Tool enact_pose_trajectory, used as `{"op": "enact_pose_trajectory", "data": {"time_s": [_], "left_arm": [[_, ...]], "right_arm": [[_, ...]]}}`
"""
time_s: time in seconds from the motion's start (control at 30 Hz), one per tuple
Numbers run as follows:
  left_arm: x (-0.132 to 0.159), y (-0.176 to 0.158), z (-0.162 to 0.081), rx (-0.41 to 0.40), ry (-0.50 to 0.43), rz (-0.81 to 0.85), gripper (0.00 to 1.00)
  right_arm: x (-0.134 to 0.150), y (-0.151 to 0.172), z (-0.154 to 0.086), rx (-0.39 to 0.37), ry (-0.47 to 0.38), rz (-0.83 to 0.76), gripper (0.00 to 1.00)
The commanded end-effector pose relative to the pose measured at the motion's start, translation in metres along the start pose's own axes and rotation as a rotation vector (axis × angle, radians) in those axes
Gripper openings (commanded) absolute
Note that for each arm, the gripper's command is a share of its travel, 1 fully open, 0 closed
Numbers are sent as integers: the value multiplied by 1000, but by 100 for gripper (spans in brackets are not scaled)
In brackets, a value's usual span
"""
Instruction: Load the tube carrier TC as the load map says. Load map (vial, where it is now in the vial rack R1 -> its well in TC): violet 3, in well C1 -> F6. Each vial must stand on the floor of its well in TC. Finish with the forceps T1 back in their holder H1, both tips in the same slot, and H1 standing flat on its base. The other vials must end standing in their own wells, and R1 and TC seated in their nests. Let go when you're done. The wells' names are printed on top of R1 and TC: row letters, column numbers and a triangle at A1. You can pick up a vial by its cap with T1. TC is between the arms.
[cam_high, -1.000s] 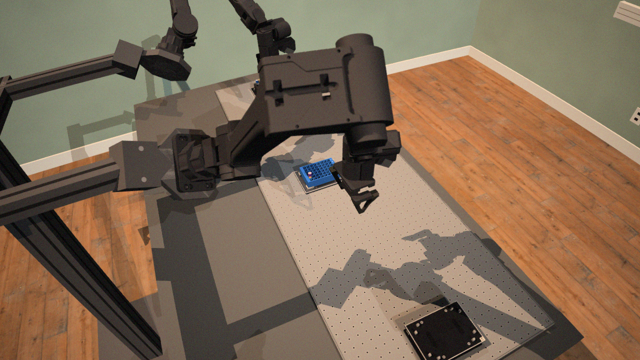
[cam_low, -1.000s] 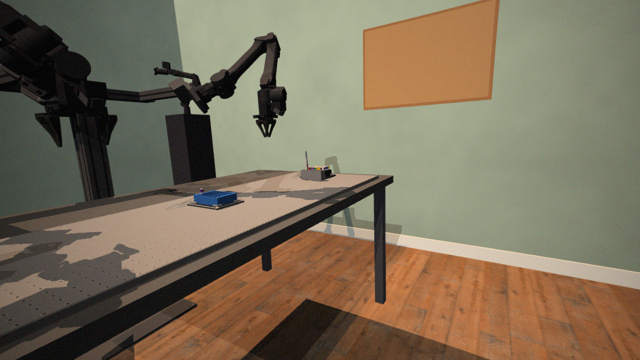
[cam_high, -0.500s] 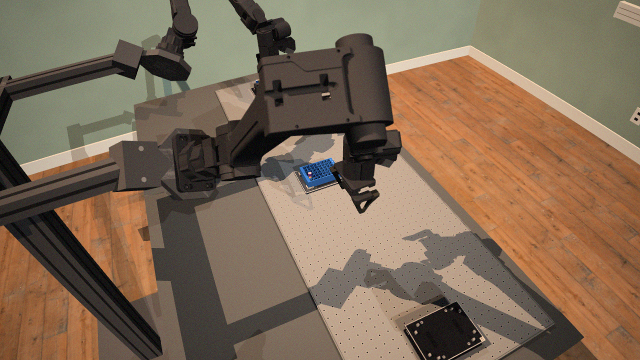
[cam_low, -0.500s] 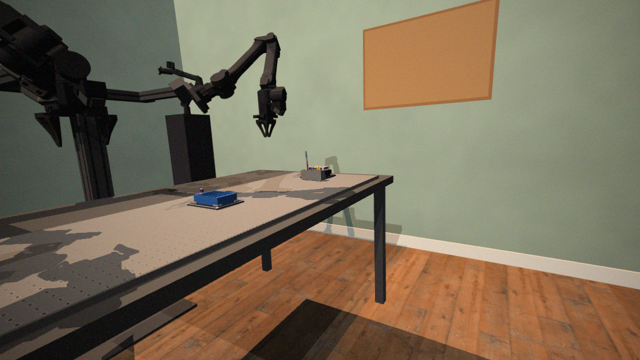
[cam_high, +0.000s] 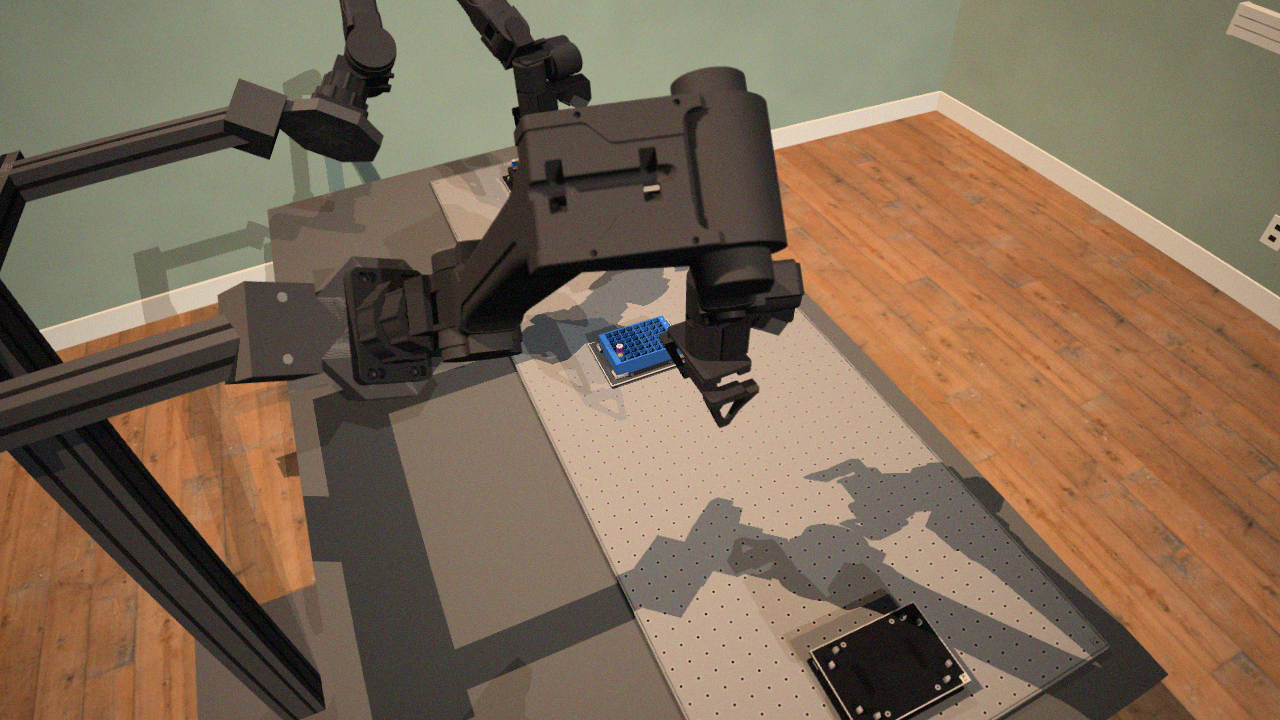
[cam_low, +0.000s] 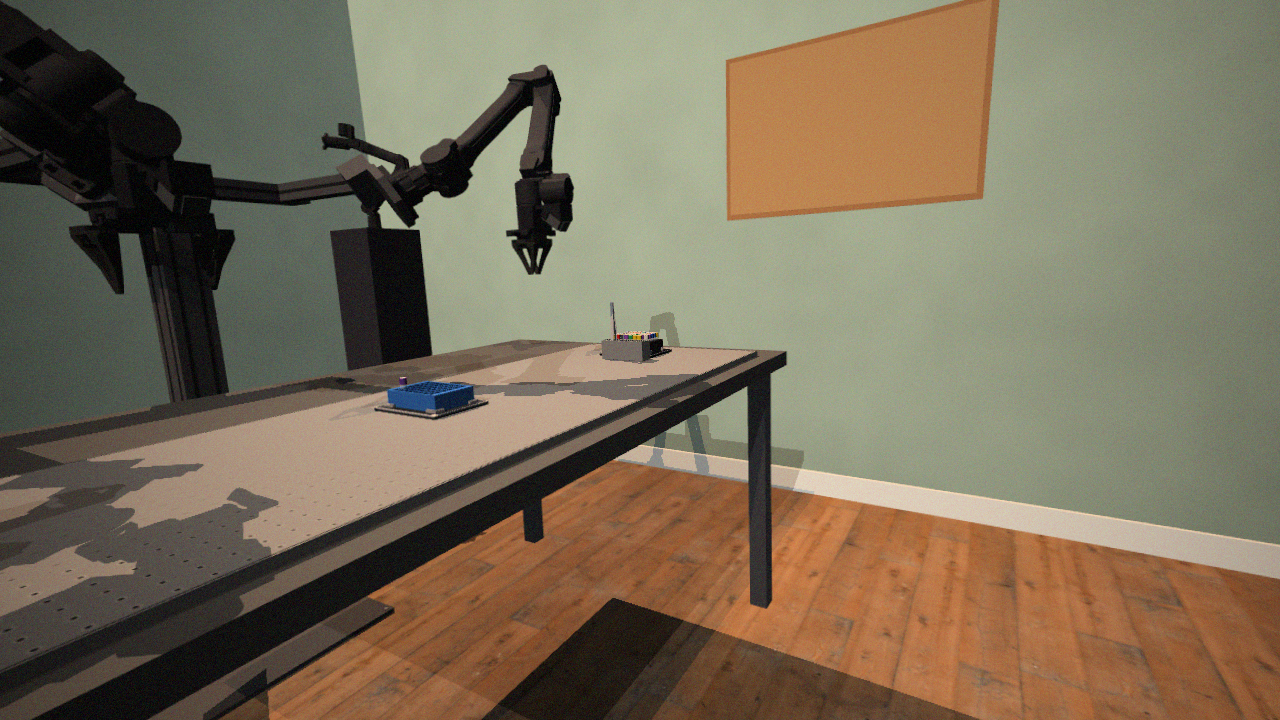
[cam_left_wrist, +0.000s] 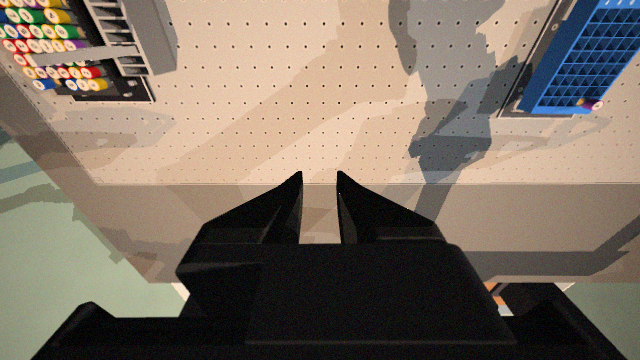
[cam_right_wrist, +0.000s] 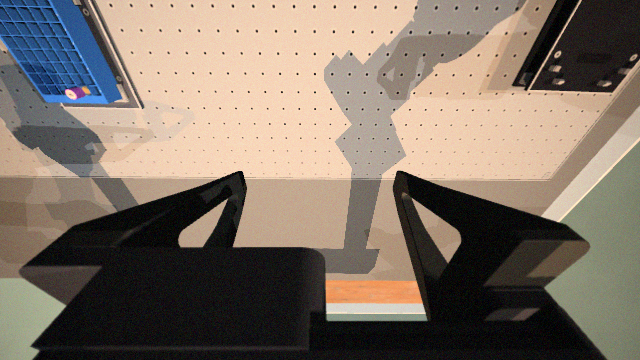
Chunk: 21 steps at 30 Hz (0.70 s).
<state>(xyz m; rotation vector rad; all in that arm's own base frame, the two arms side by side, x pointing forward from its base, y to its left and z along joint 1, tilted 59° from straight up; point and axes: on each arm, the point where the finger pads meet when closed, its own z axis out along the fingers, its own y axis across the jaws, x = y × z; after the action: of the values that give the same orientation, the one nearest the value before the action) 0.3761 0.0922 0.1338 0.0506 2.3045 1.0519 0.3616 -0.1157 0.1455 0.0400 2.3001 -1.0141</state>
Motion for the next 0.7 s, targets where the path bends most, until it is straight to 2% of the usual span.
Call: {"op": "enact_pose_trajectory", "data": {"time_s": [0.0,0.6,0.67], "left_arm": [[7,0,6,-4,26,1,24],[7,0,6,-4,26,1,24],[-6,16,2,-8,2,-5,24]], "right_arm": [[-13,-6,-4,9,-28,37,100],[-13,-6,-4,9,-28,37,100],[-13,-6,-4,9,-28,37,100]]}}
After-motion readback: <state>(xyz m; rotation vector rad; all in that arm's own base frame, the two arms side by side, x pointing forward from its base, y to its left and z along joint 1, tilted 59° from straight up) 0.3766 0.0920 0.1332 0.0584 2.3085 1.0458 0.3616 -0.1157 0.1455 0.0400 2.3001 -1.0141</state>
